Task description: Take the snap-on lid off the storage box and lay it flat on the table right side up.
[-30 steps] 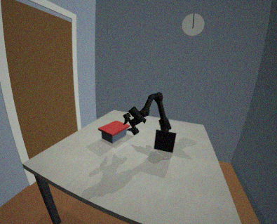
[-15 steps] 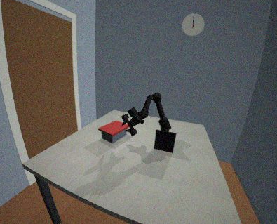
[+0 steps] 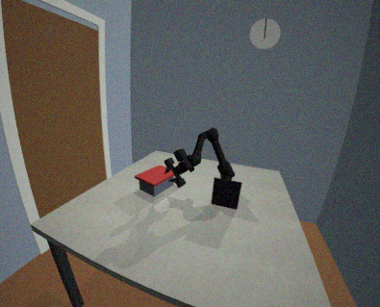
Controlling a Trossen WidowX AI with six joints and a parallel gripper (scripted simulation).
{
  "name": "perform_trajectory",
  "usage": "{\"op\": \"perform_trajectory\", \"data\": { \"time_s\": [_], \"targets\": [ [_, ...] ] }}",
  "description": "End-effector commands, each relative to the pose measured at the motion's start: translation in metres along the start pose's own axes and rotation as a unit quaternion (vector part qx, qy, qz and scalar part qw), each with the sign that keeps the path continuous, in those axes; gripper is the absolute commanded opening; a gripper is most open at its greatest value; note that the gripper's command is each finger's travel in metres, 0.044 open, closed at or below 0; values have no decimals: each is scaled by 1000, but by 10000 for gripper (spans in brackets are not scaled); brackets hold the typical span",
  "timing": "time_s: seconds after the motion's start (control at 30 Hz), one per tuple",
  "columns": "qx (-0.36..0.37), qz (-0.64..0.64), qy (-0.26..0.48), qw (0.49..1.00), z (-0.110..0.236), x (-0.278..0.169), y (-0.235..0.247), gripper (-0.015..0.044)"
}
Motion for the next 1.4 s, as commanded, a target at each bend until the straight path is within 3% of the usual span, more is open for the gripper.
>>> {"op": "perform_trajectory", "data": {
  "time_s": [0.0, 0.5, 0.57, 0.93, 1.07, 1.37],
  "targets": [
    [-1, 5, 0, 1000, -6, 0, -3, 235],
    [7, 7, -5, 1000, -27, 6, -2, 235],
    [7, 7, -5, 1000, -27, 6, -2, 183],
    [7, 7, -5, 1000, -27, 6, -2, 109],
    [7, 7, -5, 1000, -27, 6, -2, 4],
    [7, 5, -6, 1000, -26, 6, 0, 0]
  ]
}}
Point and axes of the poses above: the point midway between the two fingers, 35 mm back from their tips, its own z axis back along the fingers, its own y axis across the jaws, x = y × z, the point moved 2 cm from there along z, back along the fingers, and after that the axes turned 4 degrees about -z, right-handed, at the moved point
